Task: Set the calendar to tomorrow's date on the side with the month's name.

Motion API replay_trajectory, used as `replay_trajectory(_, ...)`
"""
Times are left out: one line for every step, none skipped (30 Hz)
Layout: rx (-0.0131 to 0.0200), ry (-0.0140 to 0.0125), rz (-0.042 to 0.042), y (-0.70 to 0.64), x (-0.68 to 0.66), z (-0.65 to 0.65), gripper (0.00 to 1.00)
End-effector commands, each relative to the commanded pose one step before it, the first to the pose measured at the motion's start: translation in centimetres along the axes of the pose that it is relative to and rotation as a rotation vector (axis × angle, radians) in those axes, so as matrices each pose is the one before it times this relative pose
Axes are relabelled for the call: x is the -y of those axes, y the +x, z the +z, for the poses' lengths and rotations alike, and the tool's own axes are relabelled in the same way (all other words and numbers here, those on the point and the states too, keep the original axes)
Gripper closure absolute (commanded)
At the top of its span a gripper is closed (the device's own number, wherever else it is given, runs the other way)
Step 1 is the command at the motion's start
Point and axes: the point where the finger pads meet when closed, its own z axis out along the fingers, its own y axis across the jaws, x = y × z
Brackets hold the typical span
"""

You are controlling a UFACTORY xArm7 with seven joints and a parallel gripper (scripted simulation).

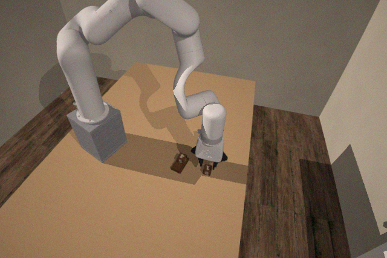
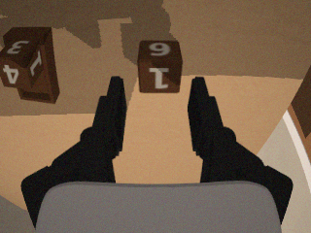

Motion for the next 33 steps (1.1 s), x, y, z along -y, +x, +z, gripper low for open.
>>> replay_trajectory(-0.00008, -0.00429, 0.00035, -0.029, -0.189, 0.181, 0.51)
replay_trajectory(-0.00001, 0.00001, 0.00001, -0.002, 0.003, 0.095, 0.51)
replay_trajectory(0.00000, 0.00000, 0.00000, -0.002, 0.002, 0.086, 0.51)
replay_trajectory(0.00001, -0.00001, -0.00001, -0.002, 0.001, 0.078, 0.51)
replay_trajectory(0.00000, 0.00000, 0.00000, -0.002, 0.001, 0.069, 0.51)
replay_trajectory(0.00000, 0.00000, 0.00000, -0.001, 0.001, 0.061, 0.51)
replay_trajectory(0.00000, 0.00000, 0.00000, 0.000, 0.000, 0.000, 0.51)
replay_trajectory(0.00000, 0.00000, 0.00000, 0.000, 0.000, 0.000, 0.51)
replay_trajectory(0.00000, 0.00000, 0.00000, -0.001, 0.001, 0.053, 0.51)
replay_trajectory(0.00000, 0.00000, 0.00000, -0.001, 0.001, 0.046, 0.51)
replay_trajectory(0.00000, 0.00000, 0.00000, -0.001, 0.001, 0.038, 0.51)
replay_trajectory(0.00000, 0.00000, 0.00000, -0.001, 0.001, 0.031, 0.51)
replay_trajectory(0.00000, 0.00000, 0.00000, -0.001, 0.001, 0.024, 0.51)
replay_trajectory(0.00000, 0.00000, 0.00000, 0.000, 0.001, 0.018, 0.51)
replay_trajectory(0.00000, 0.00000, 0.00000, 0.000, 0.000, 0.012, 0.51)
replay_trajectory(0.00000, 0.00000, 0.00000, 0.000, 0.000, 0.008, 0.51)
replay_trajectory(0.00000, 0.00000, 0.00000, 0.000, 0.000, 0.004, 0.51)
replay_trajectory(0.00000, 0.00000, 0.00000, 0.000, 0.000, 0.002, 0.51)
replay_trajectory(0.00000, 0.00000, 0.00000, 0.000, 0.000, 0.000, 0.51)
replay_trajectory(0.00000, 0.00000, 0.00000, 0.000, 0.000, 0.000, 0.51)
replay_trajectory(0.00000, 0.00000, 0.00000, 0.000, 0.000, 0.000, 0.51)
replay_trajectory(0.00000, 0.00000, 0.00000, 0.000, 0.000, 0.000, 0.51)
replay_trajectory(0.00000, 0.00000, 0.00000, 0.000, 0.000, 0.000, 0.51)
replay_trajectory(0.00000, 0.00000, 0.00000, 0.000, 0.000, 0.000, 0.51)
replay_trajectory(0.00000, 0.00000, 0.00000, 0.000, 0.000, 0.000, 0.51)
replay_trajectory(0.00000, 0.00000, 0.00000, 0.000, 0.000, 0.000, 0.51)
replay_trajectory(0.00000, 0.00000, 0.00000, 0.000, 0.000, 0.000, 0.51)
replay_trajectory(0.00000, 0.00000, 0.00000, 0.000, 0.000, 0.000, 0.51)
replay_trajectory(0.00000, 0.00000, 0.00000, 0.000, 0.000, 0.000, 0.51)
replay_trajectory(0.00000, 0.00000, 0.00000, 0.000, 0.000, 0.000, 0.51)
replay_trajectory(0.00000, 0.00000, 0.00000, 0.000, 0.000, 0.000, 0.51)
replay_trajectory(0.00000, 0.00000, 0.00000, 0.000, 0.000, 0.000, 0.51)
replay_trajectory(0.00000, 0.00000, 0.00000, 0.000, 0.000, 0.000, 0.51)
